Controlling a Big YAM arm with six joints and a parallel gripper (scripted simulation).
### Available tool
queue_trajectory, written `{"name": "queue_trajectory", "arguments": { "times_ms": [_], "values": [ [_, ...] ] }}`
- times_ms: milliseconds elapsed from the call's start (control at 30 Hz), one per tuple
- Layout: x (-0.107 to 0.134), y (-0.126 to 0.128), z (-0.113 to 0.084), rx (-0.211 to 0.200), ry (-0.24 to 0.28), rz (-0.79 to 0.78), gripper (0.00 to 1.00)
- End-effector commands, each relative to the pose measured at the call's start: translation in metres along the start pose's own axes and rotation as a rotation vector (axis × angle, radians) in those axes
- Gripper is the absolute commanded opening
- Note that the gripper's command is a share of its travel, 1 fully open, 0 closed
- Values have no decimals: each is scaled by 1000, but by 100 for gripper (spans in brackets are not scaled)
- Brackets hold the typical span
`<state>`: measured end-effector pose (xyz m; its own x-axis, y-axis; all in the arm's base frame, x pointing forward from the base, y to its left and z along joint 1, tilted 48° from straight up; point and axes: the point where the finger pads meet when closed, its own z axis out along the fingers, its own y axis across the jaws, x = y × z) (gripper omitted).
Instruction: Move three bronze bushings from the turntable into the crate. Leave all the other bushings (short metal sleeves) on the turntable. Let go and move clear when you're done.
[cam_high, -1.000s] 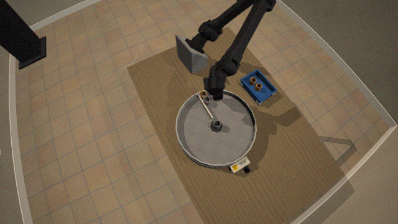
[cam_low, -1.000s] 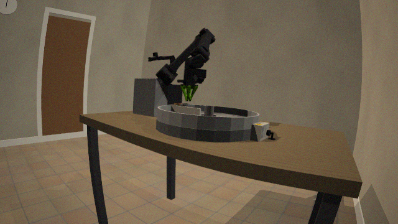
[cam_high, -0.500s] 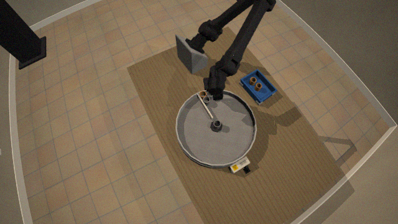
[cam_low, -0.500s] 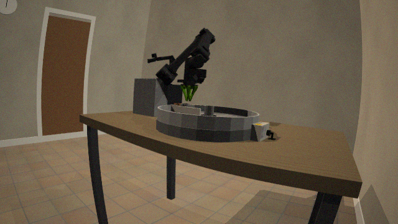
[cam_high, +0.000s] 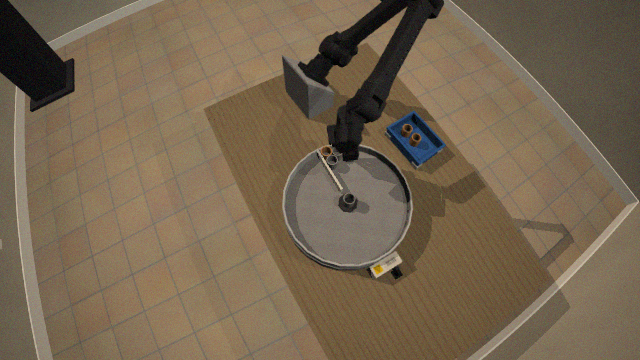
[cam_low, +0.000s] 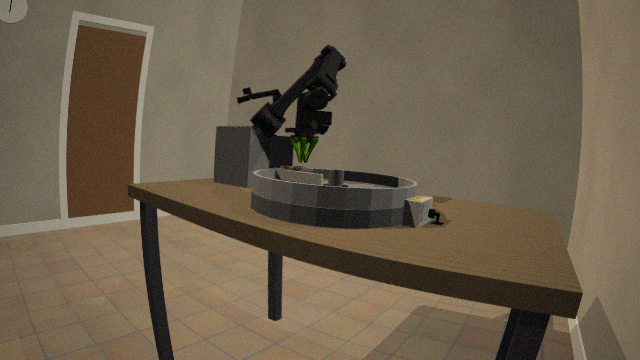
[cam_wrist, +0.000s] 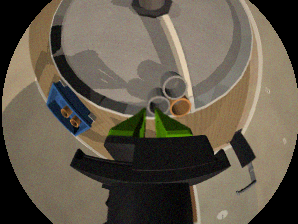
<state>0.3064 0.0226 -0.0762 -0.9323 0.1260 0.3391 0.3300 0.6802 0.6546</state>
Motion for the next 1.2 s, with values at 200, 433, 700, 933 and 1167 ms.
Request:
{"name": "queue_trajectory", "arguments": {
  "times_ms": [200, 433, 700, 933, 1167],
  "values": [
    [-14, 5, -6, 4, -20, -14, 14],
    [-4, 2, 8, 2, 3, -2, 14],
    [-17, -3, 0, -6, -33, 10, 14],
    [-15, 2, 5, 1, -17, -8, 14],
    [-15, 2, 5, 1, -17, -8, 14]
  ]
}}
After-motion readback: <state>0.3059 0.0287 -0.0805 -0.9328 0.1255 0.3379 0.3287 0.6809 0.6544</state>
